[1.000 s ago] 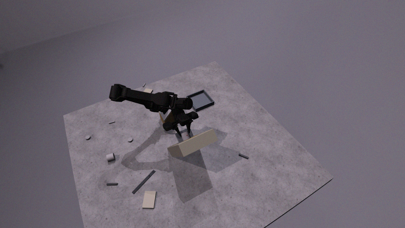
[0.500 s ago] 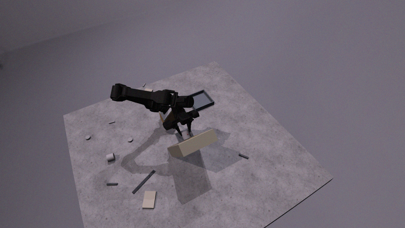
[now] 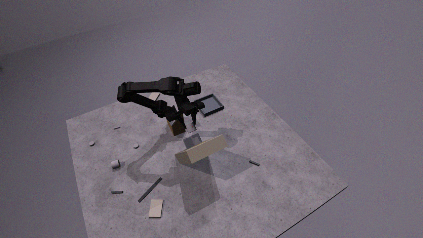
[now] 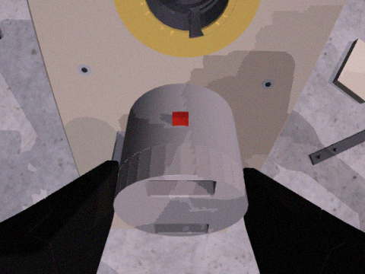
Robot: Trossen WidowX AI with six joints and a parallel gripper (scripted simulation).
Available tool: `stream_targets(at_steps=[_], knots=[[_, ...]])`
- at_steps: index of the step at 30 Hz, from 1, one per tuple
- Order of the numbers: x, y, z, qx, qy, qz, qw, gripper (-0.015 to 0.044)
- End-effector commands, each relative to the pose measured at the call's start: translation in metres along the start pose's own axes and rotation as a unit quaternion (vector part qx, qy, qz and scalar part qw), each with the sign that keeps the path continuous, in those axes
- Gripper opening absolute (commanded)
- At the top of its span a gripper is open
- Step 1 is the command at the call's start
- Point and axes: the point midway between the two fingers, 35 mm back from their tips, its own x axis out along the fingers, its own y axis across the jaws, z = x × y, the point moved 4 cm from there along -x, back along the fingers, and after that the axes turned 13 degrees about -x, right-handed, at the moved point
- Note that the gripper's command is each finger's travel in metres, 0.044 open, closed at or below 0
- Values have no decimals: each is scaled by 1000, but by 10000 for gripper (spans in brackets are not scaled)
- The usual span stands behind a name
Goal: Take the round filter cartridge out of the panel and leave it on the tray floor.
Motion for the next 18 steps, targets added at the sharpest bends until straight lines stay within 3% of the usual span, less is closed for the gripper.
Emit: stream_targets(at_steps=[1, 18], knots=[[-12, 1, 0, 1, 0, -1, 1000, 0], [-2, 80, 19, 3, -1, 1, 1000, 0]])
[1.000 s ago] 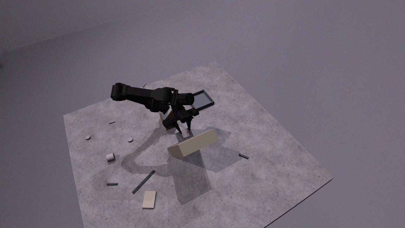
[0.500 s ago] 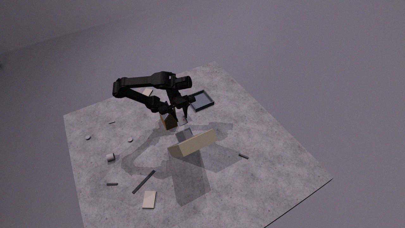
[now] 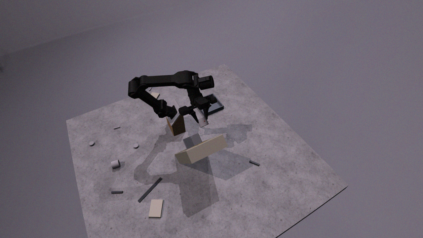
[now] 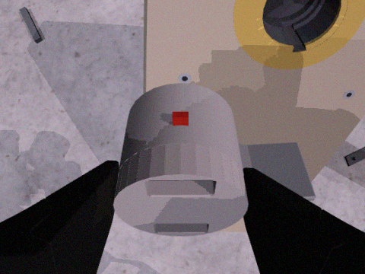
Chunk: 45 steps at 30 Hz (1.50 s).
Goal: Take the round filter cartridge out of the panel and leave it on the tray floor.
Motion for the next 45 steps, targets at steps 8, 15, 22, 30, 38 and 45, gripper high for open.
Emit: stream_targets(at_steps=[8, 15, 22, 30, 38, 45], knots=[[-5, 44, -10, -86, 2, 53, 995, 0], [-18, 97, -33, -224, -8, 135, 965, 0], [-31, 145, -62, -362, -34, 213, 907, 0], [-43, 179, -88, -464, -63, 269, 841, 0], [-42, 191, -104, -482, -67, 280, 828, 0], [-36, 221, -159, -542, -79, 315, 775, 0]])
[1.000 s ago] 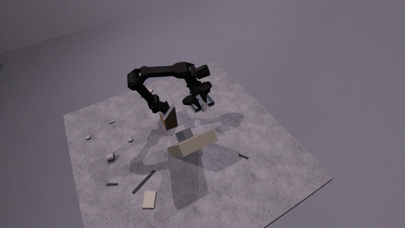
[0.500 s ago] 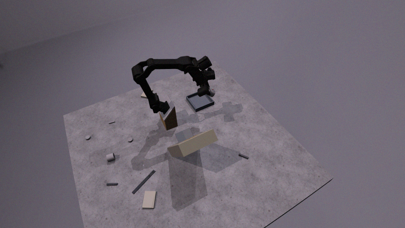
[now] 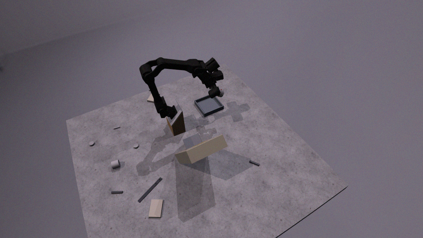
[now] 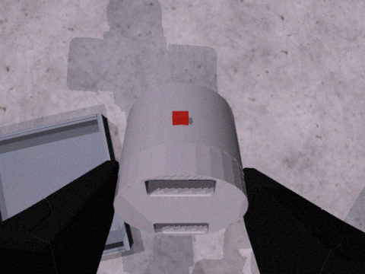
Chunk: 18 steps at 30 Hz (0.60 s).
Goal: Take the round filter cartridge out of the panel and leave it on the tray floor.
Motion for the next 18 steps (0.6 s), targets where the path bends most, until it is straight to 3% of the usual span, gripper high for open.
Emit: stream_targets(at_steps=[1, 18], knots=[[17, 27, -5, -45, -5, 21, 999, 0], [78, 126, -58, -216, -22, 129, 968, 0]])
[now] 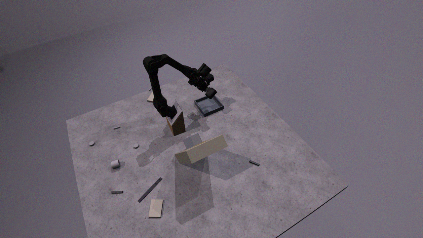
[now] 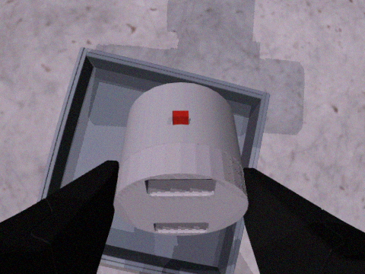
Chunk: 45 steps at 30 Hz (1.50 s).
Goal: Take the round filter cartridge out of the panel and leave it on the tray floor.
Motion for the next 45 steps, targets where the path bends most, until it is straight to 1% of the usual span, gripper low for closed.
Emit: stream_targets(at_steps=[1, 5, 21, 25, 41, 42, 45], knots=[[10, 12, -5, -22, -2, 16, 1000, 0], [13, 12, -7, -22, -2, 16, 1000, 0], [72, 21, -42, -22, -1, 17, 1000, 0], [75, 21, -43, -22, -1, 17, 1000, 0], [72, 20, -43, -23, 2, 16, 1000, 420], [72, 20, -43, -23, 2, 16, 1000, 440], [70, 20, -41, -23, 2, 16, 1000, 440]])
